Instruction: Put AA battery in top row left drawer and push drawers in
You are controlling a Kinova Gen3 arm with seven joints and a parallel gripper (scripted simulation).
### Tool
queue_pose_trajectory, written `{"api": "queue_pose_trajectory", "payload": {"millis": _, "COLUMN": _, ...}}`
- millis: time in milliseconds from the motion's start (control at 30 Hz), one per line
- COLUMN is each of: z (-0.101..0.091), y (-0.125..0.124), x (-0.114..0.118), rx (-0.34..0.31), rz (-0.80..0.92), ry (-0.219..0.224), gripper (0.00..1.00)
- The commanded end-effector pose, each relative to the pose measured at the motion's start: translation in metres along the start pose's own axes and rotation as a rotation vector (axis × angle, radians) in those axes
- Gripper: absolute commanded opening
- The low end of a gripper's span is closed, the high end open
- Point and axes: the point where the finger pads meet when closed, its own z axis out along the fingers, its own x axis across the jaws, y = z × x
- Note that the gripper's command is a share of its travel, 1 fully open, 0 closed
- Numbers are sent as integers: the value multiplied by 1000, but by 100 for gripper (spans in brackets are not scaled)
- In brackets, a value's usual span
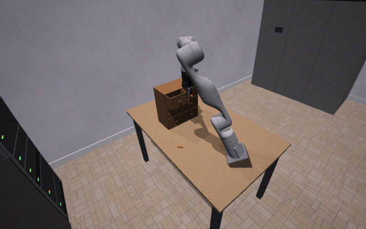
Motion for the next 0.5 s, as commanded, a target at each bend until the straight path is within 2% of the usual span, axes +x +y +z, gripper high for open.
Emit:
{"api": "queue_pose_trajectory", "payload": {"millis": 0, "z": -2, "y": -2, "x": -2, "rx": -3, "rz": 7, "ry": -7, "gripper": 31}}
{"api": "queue_pose_trajectory", "payload": {"millis": 300, "z": -1, "y": 1, "x": 0, "rx": -43, "rz": -4, "ry": 0, "gripper": 31}}
{"api": "queue_pose_trajectory", "payload": {"millis": 467, "z": -1, "y": 1, "x": 1, "rx": -92, "rz": -7, "ry": 2, "gripper": 31}}
